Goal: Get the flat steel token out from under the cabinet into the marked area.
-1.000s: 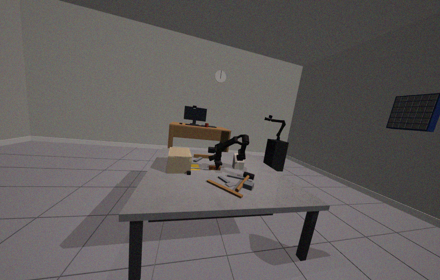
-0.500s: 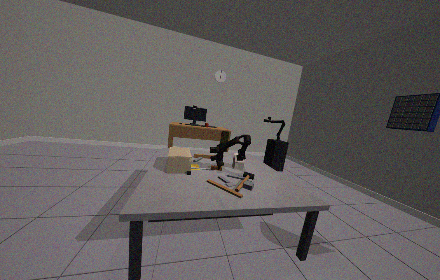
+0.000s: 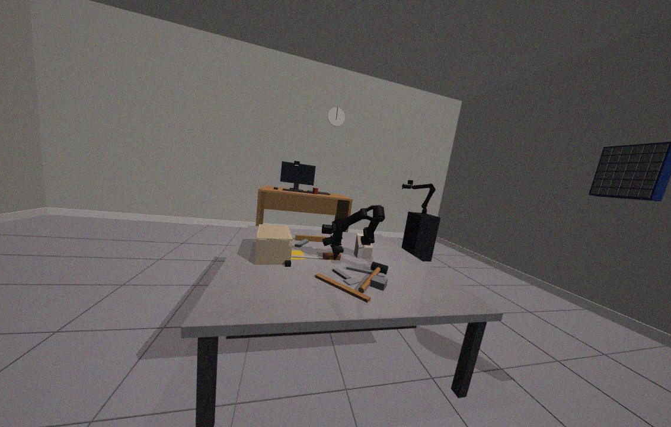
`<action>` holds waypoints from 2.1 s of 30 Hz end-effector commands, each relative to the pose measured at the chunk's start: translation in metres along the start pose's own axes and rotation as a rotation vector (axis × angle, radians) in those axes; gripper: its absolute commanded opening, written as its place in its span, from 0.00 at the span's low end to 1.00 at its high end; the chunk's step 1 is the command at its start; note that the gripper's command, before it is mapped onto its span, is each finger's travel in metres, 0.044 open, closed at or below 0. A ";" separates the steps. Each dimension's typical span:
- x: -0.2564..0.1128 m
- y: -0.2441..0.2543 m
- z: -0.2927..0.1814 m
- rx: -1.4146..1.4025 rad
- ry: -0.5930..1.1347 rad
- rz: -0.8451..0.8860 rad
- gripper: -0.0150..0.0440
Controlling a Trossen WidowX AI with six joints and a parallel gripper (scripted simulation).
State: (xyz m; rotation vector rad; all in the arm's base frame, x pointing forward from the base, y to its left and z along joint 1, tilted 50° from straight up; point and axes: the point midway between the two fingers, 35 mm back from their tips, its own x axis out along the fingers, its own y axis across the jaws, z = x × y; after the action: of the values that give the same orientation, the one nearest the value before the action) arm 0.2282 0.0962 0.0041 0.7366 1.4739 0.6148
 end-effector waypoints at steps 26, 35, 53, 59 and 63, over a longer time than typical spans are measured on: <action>-0.003 0.028 -0.003 0.091 0.005 -0.001 0.25; -0.004 0.037 -0.005 0.105 0.005 0.000 0.25; -0.004 0.056 -0.008 0.115 0.006 0.001 0.25; -0.004 0.057 -0.009 0.115 0.006 0.001 0.25; -0.004 0.057 -0.009 0.115 0.006 0.001 0.25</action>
State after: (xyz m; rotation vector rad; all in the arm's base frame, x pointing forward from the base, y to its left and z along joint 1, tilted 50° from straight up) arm 0.2219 0.1287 0.0463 0.8321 1.5377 0.5208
